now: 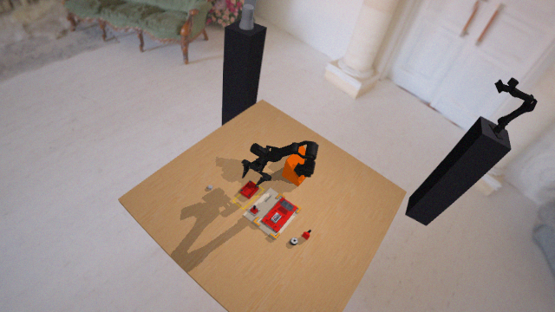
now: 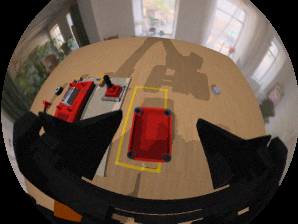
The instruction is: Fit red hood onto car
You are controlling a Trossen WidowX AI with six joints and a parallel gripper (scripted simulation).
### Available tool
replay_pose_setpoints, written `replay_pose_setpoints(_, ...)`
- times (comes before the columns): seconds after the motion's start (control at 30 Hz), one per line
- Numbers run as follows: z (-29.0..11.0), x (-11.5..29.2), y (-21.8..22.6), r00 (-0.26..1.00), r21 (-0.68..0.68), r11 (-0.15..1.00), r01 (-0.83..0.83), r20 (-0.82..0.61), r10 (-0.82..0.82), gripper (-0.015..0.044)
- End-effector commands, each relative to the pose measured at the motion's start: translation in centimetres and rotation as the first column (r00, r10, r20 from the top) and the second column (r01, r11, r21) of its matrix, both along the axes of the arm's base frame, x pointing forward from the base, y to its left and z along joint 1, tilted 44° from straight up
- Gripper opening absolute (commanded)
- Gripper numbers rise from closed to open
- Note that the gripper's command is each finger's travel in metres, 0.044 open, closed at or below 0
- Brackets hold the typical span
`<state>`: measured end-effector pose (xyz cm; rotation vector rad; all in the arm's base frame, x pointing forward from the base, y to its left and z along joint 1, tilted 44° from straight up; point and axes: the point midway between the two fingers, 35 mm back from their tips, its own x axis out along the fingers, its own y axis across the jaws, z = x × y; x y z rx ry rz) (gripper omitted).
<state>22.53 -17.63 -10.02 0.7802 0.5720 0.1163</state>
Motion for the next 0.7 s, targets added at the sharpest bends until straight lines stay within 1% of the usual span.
replay_pose_setpoints(0.0,1.1,-0.4,0.4,0.998,-0.005,1.0,0.029,0.062,-0.028,0.044)
replay_pose_setpoints(0.67,0.1,-0.1,1.1,0.998,-0.01,1.0,0.028,0.062,-0.027,0.044)
